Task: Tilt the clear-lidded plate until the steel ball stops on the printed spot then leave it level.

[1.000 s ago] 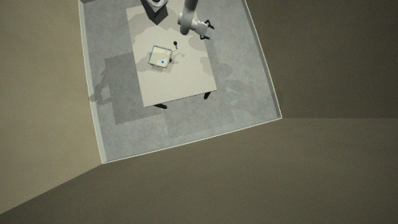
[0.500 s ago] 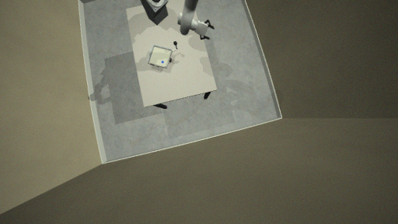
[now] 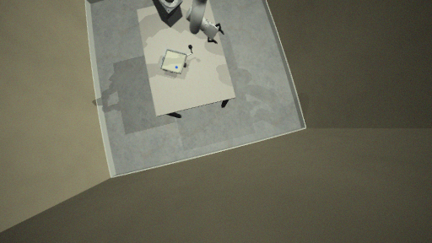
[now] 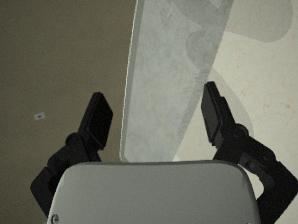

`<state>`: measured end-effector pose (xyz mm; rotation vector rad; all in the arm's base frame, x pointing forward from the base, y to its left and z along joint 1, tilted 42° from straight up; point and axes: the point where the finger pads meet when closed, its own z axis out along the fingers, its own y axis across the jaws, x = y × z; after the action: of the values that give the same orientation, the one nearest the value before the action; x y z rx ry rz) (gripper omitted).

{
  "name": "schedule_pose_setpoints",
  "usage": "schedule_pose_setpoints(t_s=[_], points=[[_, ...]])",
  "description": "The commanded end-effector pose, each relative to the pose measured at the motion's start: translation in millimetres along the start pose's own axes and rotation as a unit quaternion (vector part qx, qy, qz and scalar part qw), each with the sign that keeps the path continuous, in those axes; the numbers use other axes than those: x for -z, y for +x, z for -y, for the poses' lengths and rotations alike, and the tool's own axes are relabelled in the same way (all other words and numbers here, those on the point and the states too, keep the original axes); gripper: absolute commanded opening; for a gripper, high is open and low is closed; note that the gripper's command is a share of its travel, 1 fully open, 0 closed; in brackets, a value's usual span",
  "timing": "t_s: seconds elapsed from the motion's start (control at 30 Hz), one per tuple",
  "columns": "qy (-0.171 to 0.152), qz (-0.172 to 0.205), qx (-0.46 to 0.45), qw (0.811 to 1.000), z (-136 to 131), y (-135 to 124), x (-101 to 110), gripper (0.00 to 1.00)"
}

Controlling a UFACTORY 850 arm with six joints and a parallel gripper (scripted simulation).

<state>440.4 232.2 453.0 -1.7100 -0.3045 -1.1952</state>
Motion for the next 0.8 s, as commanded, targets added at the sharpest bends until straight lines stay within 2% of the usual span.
schedule_pose_setpoints(t_s=[0.0, 0.03, 0.1, 0.13, 0.2, 0.3, 0.53, 0.77], points=[[-0.201, 0.138, 0.022, 0.970, -68, -34, 52, 1.00], [-0.234, 0.163, 0.025, 0.958, -79, -41, 61, 1.00], [-0.234, 0.163, 0.025, 0.958, -79, -41, 61, 1.00], [-0.265, 0.185, 0.028, 0.946, -105, -55, 84, 1.00], [-0.312, 0.220, 0.032, 0.924, -123, -64, 99, 1.00], [-0.350, 0.246, 0.035, 0.903, -153, -78, 124, 1.00], [-0.356, 0.252, 0.036, 0.899, -215, -104, 177, 1.00], [-0.356, 0.252, 0.036, 0.899, -215, -104, 177, 1.00]])
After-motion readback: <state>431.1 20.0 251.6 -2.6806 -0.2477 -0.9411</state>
